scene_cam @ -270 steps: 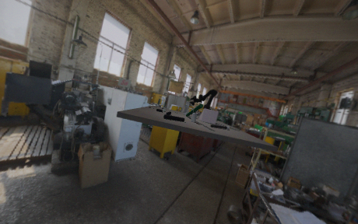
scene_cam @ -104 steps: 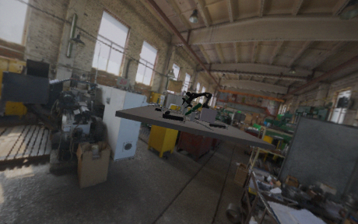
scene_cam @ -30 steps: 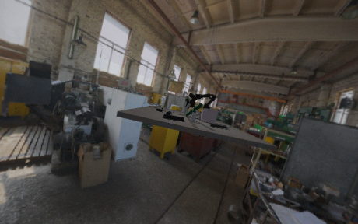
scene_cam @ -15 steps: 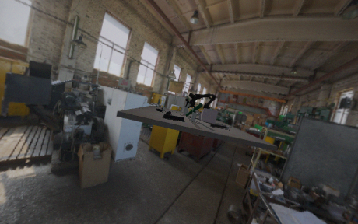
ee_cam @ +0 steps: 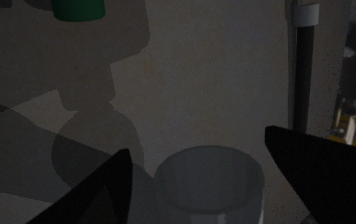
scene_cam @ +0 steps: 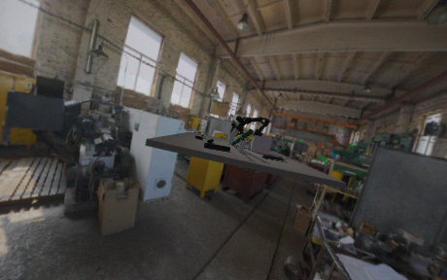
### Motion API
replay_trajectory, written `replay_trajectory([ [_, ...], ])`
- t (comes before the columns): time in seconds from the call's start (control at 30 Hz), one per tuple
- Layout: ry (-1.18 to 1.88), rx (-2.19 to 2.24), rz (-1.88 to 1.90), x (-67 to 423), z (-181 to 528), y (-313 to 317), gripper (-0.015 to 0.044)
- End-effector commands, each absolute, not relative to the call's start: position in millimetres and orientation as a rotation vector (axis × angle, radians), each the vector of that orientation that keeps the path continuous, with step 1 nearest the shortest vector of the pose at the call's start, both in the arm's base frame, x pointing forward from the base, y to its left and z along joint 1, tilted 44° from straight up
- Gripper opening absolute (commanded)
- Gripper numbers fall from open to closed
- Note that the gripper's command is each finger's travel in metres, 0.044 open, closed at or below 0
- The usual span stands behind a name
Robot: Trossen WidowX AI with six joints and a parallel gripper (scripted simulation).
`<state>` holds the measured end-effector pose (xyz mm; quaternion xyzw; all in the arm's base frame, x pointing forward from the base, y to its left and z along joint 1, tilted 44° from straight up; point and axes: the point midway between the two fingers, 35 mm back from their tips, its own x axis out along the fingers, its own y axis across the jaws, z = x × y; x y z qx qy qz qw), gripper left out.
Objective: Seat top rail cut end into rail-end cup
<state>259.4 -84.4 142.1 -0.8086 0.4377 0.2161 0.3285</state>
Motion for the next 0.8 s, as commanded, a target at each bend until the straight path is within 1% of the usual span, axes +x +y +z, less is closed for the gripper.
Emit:
replay_trajectory([
  [0.0,1.146,-2.111,0.574,260,141,-75,0.044],
  [0.47,1.14,-2.116,0.583,257,142,-37,0.044],
  [0.57,1.134,-2.106,0.576,256,143,-39,0.044],
  [0.77,1.16,-1.792,0.4,257,136,-7,0.044],
])
